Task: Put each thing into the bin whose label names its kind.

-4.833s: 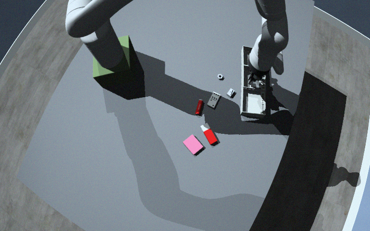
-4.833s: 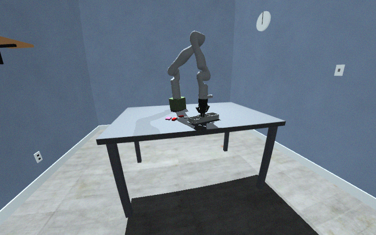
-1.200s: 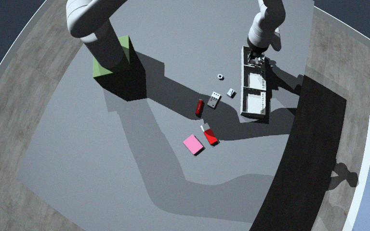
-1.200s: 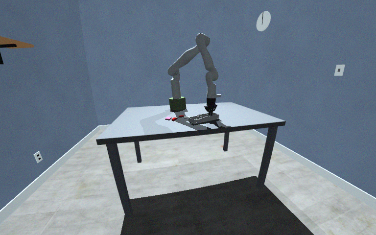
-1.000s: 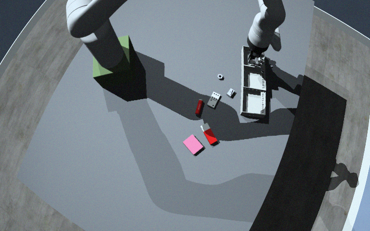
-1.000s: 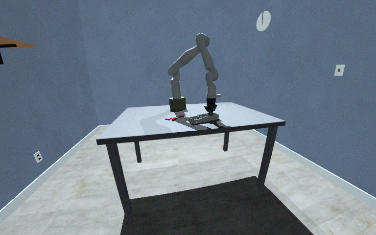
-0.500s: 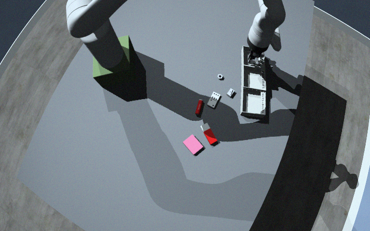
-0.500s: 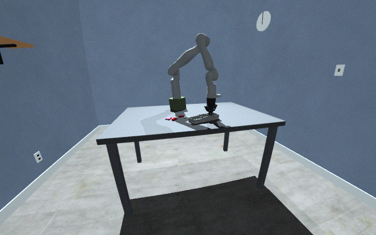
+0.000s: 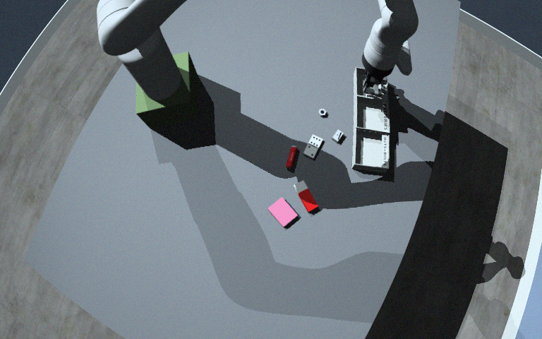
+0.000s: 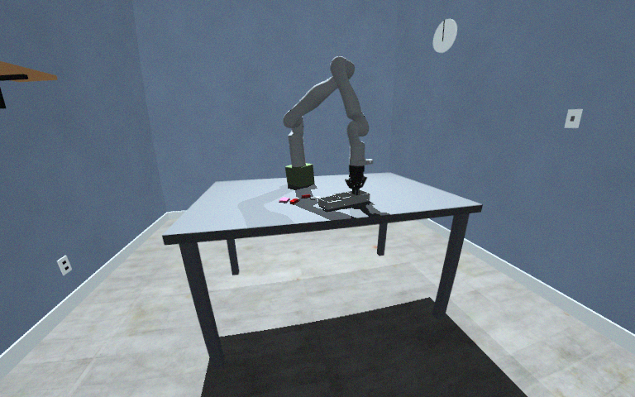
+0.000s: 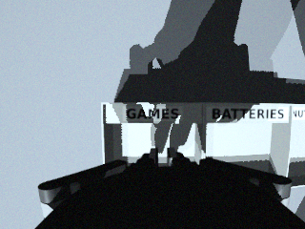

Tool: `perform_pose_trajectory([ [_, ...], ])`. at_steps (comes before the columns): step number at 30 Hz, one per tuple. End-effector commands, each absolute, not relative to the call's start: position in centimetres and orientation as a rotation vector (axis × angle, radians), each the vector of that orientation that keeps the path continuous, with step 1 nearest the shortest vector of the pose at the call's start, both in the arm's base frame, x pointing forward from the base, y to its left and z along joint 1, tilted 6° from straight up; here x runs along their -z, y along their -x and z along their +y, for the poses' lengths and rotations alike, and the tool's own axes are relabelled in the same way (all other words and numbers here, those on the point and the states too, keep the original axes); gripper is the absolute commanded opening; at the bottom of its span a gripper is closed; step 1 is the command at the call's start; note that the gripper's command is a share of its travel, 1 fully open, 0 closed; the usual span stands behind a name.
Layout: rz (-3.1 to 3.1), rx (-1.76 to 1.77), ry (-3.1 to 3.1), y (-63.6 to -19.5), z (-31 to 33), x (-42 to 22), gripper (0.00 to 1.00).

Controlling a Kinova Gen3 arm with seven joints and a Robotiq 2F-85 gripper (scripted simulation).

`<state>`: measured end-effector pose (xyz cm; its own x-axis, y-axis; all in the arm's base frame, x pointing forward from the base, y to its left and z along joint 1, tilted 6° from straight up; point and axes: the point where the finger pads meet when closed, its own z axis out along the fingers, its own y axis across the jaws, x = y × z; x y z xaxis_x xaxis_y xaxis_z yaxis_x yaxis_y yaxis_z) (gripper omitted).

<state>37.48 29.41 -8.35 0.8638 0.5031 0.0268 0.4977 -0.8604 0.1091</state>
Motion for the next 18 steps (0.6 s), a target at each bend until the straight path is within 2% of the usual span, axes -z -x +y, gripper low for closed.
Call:
perform_pose_trajectory([
  [1, 0.790, -0.085, -2.940, -37.6, 29.5, 8.4, 0.09],
  [18, 0.787, -0.078, -2.935, -37.3, 29.3, 6.9, 0.09],
])
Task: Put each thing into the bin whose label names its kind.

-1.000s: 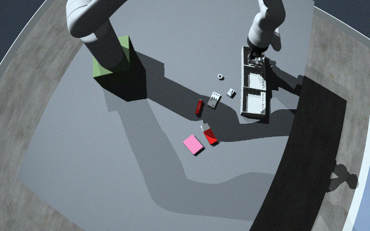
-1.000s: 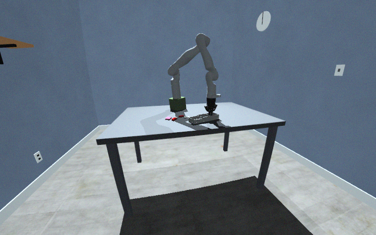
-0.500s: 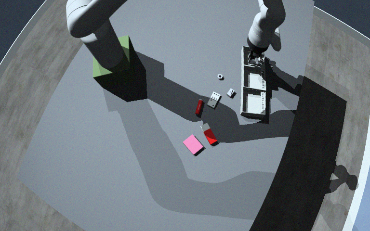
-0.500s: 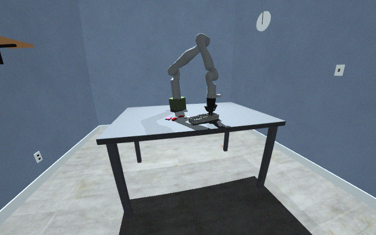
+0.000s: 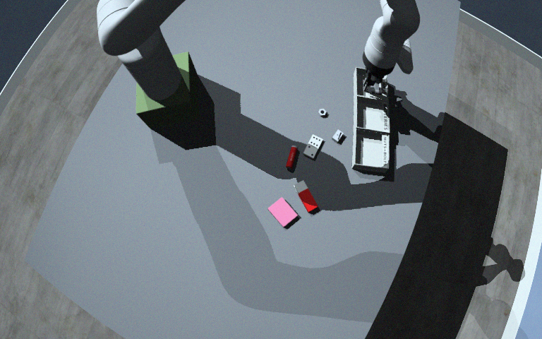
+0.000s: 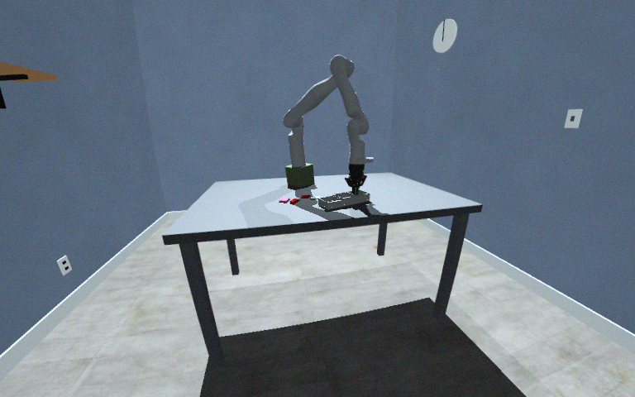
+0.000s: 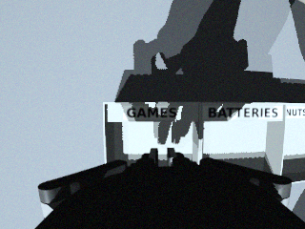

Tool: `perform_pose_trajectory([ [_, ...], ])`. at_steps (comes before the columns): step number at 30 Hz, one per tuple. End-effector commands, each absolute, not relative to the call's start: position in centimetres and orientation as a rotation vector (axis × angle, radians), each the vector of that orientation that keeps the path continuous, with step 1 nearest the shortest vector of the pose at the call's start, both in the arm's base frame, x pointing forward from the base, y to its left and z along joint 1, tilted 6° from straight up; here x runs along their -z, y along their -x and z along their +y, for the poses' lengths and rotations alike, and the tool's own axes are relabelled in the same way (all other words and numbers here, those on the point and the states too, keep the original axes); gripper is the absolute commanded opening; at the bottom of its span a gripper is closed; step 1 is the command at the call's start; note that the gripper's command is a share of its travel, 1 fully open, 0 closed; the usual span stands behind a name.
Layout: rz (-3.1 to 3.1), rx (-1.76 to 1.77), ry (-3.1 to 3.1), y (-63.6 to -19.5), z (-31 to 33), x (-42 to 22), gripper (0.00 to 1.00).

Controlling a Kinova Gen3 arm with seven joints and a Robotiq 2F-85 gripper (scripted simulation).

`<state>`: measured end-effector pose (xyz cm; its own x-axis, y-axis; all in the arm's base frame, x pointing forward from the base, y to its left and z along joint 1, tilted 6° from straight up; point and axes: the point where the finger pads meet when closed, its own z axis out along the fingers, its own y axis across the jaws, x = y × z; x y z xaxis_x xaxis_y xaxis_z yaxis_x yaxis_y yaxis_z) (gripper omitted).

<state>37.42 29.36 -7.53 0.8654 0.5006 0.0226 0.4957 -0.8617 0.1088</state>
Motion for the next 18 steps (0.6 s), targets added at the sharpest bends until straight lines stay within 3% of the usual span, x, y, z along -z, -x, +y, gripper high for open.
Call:
perform_pose_trajectory([
  [1, 0.787, -0.078, -2.935, -37.3, 29.4, 6.8, 0.09],
  [18, 0.784, -0.078, -2.934, -37.1, 29.5, 3.7, 0.09],
])
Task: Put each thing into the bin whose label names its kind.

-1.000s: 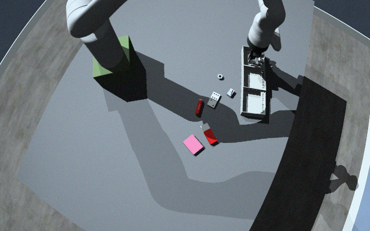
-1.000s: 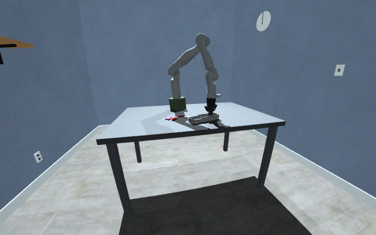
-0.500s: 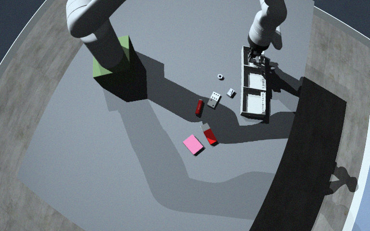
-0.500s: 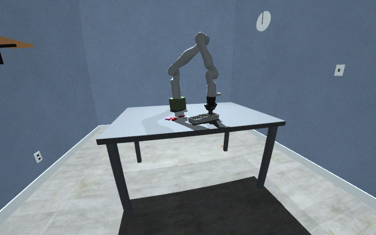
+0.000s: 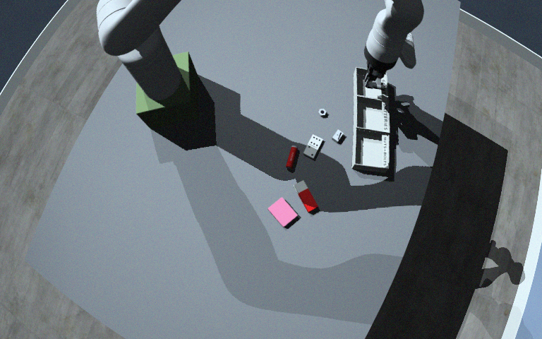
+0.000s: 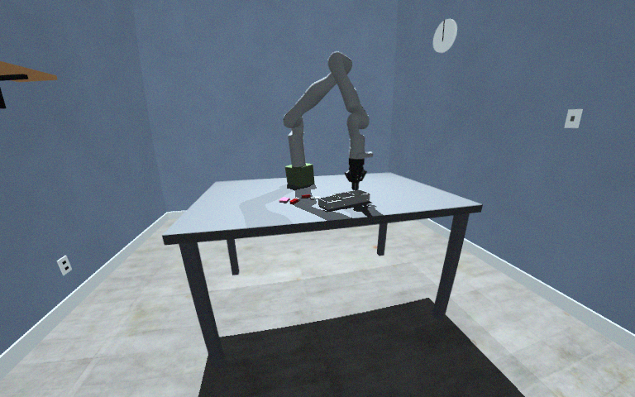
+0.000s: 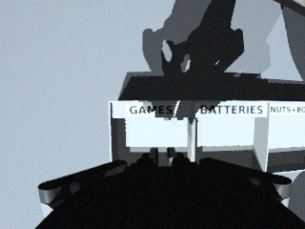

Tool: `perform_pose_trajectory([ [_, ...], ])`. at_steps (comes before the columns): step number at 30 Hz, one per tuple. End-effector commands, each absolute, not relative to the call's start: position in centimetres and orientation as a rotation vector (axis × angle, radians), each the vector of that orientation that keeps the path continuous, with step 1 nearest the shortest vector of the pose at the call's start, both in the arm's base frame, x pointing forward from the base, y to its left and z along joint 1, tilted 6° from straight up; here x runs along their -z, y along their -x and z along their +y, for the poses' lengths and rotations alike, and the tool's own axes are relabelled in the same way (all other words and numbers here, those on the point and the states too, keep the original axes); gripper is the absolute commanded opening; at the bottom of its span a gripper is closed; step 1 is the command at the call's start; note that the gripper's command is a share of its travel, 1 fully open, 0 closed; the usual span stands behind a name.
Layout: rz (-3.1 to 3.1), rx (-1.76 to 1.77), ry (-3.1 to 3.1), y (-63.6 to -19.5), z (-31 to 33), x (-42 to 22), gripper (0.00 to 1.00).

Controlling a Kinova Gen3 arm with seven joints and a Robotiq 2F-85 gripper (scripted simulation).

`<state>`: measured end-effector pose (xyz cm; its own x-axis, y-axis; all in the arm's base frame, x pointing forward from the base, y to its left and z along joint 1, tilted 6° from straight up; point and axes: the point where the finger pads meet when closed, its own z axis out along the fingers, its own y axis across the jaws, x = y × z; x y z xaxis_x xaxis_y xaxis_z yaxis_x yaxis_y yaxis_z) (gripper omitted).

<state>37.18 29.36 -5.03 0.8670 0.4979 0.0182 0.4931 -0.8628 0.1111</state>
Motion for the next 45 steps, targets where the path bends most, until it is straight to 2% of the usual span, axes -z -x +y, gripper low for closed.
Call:
perform_pose_trajectory([
  [1, 0.784, -0.078, -2.934, -37.1, 29.5, 3.7, 0.09],
  [9, 0.792, -0.085, -2.937, -37.1, 29.9, 3.0, 0.09],
  [27, 0.784, -0.088, -2.937, -36.2, 30.9, -10.2, 0.09],
  [39, 0.790, -0.084, -2.940, -36.1, 30.9, -9.9, 0.09],
  [40, 0.880, -0.087, -2.912, -36.0, 30.3, -9.4, 0.31],
  [45, 1.235, -0.068, -2.774, -34.9, 27.4, -6.6, 0.31],
])
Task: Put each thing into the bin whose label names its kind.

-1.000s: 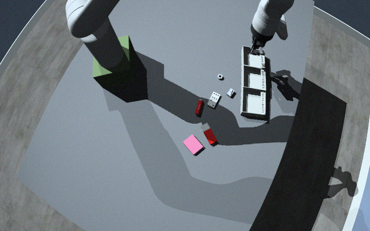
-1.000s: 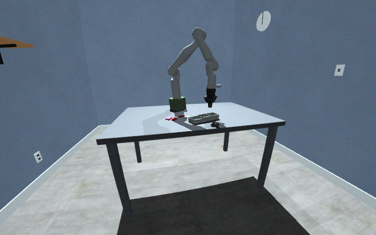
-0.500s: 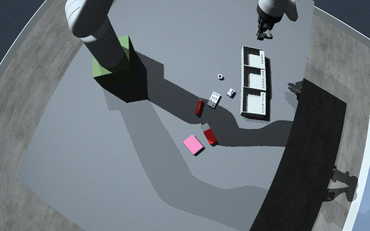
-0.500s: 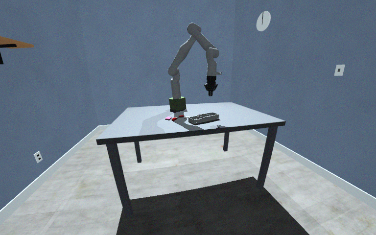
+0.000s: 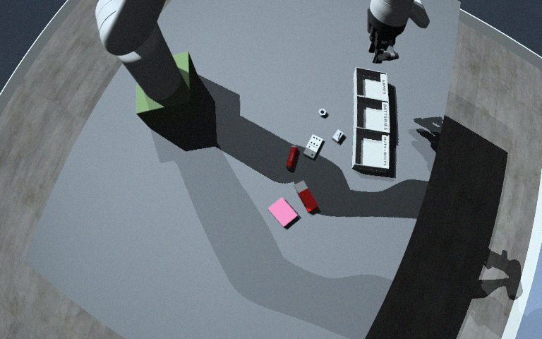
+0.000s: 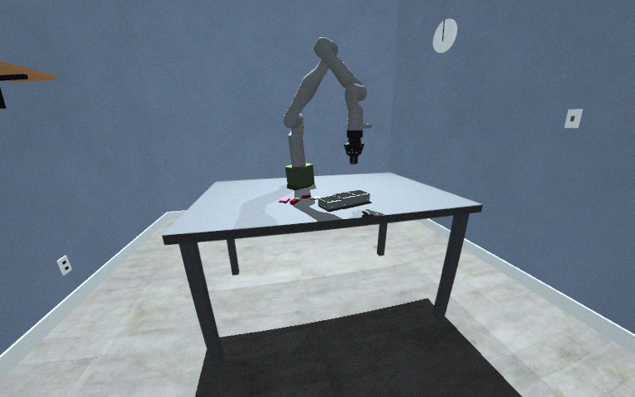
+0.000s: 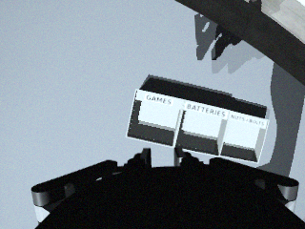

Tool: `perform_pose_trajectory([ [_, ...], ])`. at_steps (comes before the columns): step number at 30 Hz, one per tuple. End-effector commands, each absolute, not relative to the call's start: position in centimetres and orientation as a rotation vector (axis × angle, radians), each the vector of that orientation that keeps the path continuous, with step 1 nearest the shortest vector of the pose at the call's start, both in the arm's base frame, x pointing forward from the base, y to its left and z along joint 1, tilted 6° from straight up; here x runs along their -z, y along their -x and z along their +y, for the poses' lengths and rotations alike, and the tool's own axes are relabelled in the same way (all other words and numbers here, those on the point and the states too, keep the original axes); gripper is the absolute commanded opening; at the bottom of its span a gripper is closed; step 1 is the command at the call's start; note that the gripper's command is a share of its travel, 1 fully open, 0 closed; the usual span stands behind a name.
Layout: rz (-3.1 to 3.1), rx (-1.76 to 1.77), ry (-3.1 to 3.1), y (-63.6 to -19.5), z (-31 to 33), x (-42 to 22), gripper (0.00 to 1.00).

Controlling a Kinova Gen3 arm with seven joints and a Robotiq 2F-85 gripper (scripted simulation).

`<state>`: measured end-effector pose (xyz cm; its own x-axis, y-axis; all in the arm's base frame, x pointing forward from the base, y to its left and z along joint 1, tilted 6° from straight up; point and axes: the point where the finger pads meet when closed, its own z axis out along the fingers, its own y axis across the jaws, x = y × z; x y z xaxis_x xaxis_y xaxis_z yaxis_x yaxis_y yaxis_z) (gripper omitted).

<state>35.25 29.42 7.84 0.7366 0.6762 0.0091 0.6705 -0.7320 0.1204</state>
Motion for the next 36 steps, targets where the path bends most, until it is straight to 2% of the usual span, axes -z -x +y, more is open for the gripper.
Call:
perform_pose_trajectory([
  [1, 1.304, -0.064, -2.742, -34.7, 26.8, -6.1, 0.31],
  [20, 2.317, 0.015, -1.956, -31.0, 17.9, 2.6, 0.31],
  [36, 2.312, 0.019, -1.961, -31.1, 17.8, 2.5, 0.31],
])
